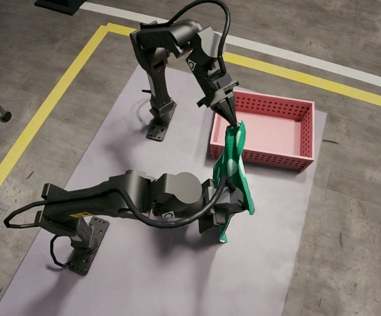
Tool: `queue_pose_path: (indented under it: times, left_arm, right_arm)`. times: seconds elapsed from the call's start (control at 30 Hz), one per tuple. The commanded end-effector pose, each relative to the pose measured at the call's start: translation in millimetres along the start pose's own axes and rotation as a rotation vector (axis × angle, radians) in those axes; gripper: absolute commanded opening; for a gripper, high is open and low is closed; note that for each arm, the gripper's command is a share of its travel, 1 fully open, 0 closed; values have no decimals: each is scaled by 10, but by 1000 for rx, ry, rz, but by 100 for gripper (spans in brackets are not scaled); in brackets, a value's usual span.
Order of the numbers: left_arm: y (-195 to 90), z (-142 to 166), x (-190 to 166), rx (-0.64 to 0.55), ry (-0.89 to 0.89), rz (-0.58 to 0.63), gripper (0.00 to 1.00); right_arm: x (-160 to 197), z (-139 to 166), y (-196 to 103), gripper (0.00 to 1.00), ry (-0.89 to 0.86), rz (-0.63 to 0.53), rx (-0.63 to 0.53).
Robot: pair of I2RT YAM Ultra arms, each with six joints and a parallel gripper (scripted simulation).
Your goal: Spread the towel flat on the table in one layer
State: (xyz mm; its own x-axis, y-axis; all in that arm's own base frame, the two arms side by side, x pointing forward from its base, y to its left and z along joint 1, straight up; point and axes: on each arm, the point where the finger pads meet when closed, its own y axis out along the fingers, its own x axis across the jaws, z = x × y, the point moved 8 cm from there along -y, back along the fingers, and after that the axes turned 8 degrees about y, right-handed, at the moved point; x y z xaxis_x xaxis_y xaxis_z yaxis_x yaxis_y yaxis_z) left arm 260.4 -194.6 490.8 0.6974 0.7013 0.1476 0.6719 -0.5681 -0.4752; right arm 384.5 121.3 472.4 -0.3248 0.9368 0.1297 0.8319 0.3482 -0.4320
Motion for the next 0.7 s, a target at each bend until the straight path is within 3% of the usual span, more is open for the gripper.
queue_pose_path:
  times: [0.0, 0.03, 0.17, 0.67]
  left_arm:
    - [-201, -153, 125, -88, -34, -75, 0]
    - [-26, -120, 133, -53, -36, -69, 0]
    - [-133, -213, 187, -68, -71, -105, 0]
    - [-210, -268, 207, -90, -82, -121, 0]
  right_arm:
    - [22, -321, -216, 0, 4, 41, -175]
    - [-83, -267, -41, 0, 14, 63, -142]
    - [57, -351, -160, 0, 27, 60, -148]
    - [33, -451, -304, 0, 32, 75, -189]
